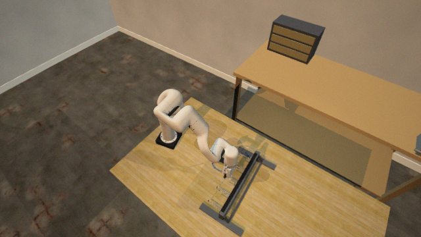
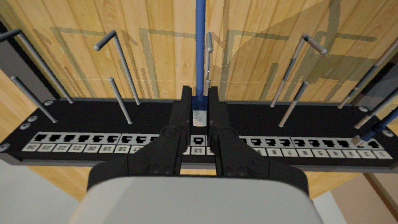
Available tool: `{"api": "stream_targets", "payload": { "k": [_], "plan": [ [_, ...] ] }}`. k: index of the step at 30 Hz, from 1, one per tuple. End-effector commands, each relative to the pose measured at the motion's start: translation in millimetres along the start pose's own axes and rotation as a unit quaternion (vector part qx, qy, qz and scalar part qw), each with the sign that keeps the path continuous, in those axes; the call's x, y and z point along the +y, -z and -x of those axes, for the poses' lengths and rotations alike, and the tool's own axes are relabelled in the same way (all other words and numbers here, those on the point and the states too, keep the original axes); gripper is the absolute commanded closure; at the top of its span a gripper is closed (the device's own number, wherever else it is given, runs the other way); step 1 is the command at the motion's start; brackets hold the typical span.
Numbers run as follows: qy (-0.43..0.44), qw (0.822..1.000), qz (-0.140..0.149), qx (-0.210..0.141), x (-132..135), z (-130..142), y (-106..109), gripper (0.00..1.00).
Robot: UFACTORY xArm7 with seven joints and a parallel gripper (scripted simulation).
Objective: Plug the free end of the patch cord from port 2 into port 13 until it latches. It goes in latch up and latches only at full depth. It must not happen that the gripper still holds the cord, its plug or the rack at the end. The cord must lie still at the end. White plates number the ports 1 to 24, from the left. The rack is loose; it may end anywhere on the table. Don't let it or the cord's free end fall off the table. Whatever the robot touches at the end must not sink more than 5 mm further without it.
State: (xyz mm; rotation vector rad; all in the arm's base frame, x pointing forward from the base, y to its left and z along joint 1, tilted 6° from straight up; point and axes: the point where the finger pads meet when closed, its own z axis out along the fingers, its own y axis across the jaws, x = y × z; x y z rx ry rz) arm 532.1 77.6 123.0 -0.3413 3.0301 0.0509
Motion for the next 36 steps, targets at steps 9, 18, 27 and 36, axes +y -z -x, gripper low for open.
{"api": "stream_targets", "payload": {
  "k": [9,18,27,36],
  "plan": [
    [0.0,1.0,-0.001,-0.003,-0.7,12.9,-7.8,1.0],
    [0.0,1.0,-0.001,-0.003,-0.8,15.3,-10.0,1.0],
    [0.0,1.0,-0.001,-0.003,-0.8,15.4,-10.1,1.0],
    [0.0,1.0,-0.001,-0.003,-0.8,15.6,-10.0,1.0]
  ]
}}
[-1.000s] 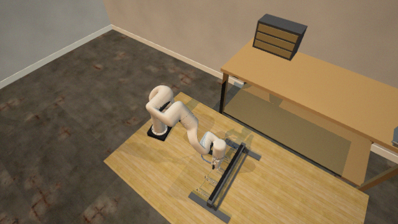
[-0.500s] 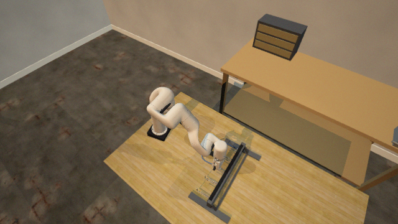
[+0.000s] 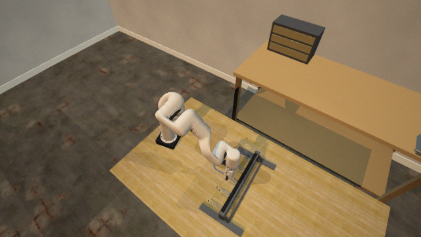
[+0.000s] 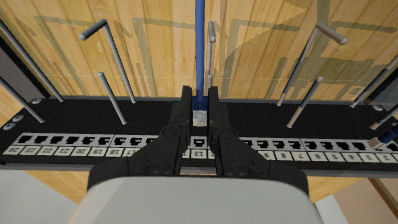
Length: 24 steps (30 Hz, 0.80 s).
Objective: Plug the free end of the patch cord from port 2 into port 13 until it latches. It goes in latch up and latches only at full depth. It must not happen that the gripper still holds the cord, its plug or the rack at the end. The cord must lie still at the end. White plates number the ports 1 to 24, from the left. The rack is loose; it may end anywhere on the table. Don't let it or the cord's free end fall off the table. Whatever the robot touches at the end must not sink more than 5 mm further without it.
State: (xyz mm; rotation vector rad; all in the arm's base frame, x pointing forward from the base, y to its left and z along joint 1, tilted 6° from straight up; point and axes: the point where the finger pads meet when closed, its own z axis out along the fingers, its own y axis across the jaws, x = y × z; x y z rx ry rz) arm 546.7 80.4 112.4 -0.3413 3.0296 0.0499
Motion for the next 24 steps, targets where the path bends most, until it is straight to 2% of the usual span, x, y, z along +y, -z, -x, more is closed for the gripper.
{"api": "stream_targets", "payload": {
  "k": [1,24],
  "plan": [
    [0.0,1.0,0.0,-0.002,-0.1,2.1,1.9,1.0],
    [0.0,1.0,0.0,-0.003,0.1,26.7,2.2,1.0]
  ]
}}
